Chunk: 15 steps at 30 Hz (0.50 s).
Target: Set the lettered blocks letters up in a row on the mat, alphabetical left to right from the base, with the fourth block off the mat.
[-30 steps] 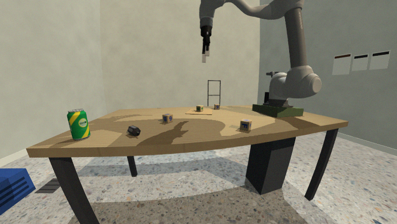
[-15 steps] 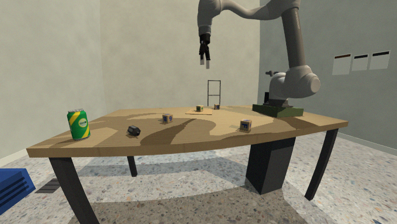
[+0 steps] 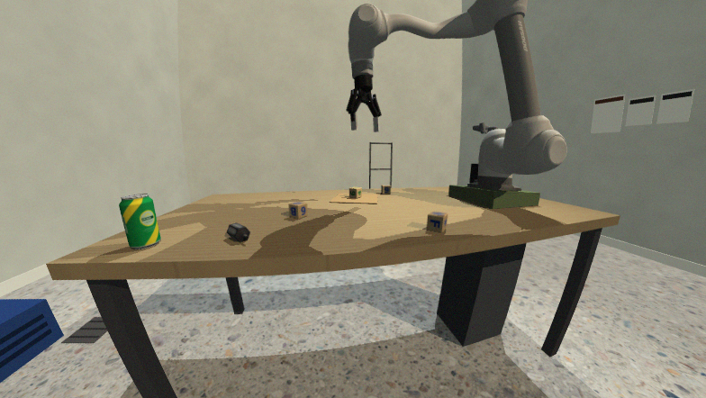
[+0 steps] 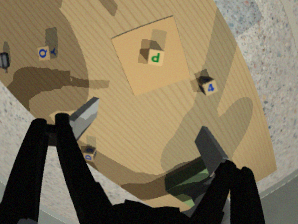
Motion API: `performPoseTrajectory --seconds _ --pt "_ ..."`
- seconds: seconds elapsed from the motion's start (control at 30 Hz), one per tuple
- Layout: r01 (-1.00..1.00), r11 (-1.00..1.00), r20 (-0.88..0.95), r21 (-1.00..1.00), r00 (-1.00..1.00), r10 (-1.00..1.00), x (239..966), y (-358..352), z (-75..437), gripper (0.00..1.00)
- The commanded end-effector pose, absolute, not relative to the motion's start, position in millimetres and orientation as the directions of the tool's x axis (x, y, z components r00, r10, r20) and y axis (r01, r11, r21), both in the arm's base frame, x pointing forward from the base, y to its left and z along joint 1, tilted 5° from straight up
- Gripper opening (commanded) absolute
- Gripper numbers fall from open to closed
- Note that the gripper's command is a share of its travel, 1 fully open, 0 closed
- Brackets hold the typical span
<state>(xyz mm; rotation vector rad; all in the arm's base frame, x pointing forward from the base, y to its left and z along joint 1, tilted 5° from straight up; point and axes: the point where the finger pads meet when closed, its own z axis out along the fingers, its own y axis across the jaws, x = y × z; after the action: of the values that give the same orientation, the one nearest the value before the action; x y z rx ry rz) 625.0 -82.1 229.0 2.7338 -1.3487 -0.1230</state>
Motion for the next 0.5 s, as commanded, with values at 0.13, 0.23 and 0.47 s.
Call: performPoseTrajectory --seconds 0.13,0.23,0.47 --pt "-0.91 -0.385 -0.002 0.154 0.389 -0.921 615.0 -103.3 205.5 1.0" --pt "-0.938 -0.304 0.01 0.165 0.31 -0.951 610.9 -110.3 197.4 1.0" --pt "-0.976 -0.118 0.044 0.185 0.128 -0.991 601.3 -125.8 179.4 1.0"
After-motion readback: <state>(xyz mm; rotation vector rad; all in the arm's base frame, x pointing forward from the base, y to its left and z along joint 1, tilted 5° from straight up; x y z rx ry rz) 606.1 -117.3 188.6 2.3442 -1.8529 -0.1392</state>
